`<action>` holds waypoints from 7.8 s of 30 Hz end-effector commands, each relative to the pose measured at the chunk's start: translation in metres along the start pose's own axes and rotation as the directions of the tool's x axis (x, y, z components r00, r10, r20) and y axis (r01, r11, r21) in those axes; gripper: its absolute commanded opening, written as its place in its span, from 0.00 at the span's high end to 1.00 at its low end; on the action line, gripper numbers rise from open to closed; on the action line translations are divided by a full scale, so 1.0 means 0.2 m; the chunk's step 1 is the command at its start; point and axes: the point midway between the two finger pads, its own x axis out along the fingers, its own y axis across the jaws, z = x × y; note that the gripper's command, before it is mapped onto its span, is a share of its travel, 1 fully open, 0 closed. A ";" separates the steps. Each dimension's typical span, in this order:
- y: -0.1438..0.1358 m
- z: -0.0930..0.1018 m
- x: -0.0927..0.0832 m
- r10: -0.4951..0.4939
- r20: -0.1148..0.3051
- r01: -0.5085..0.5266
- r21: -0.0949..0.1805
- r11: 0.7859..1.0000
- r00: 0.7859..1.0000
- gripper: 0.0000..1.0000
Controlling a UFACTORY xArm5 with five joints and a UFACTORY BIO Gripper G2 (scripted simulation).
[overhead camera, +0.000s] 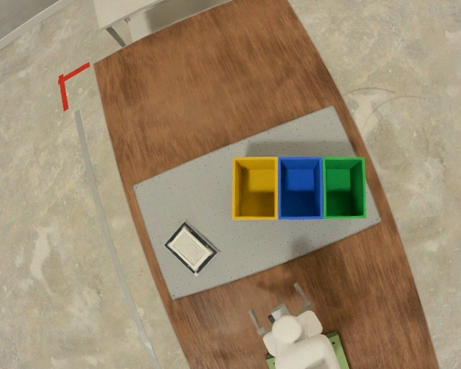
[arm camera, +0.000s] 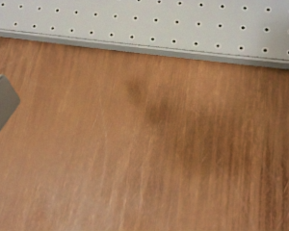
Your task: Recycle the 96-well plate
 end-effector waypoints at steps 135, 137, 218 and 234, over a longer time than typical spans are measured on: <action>-0.29 1.30 0.31 -0.170 0.576 0.189 0.026 0.982 0.800 0.63; -0.29 1.30 0.31 -0.170 0.576 0.189 0.026 0.982 0.800 0.63; 0.93 1.21 0.93 0.305 0.523 -0.204 -0.242 0.949 0.796 0.63; 0.93 1.16 0.96 0.305 0.523 -0.204 -0.242 0.949 0.796 0.63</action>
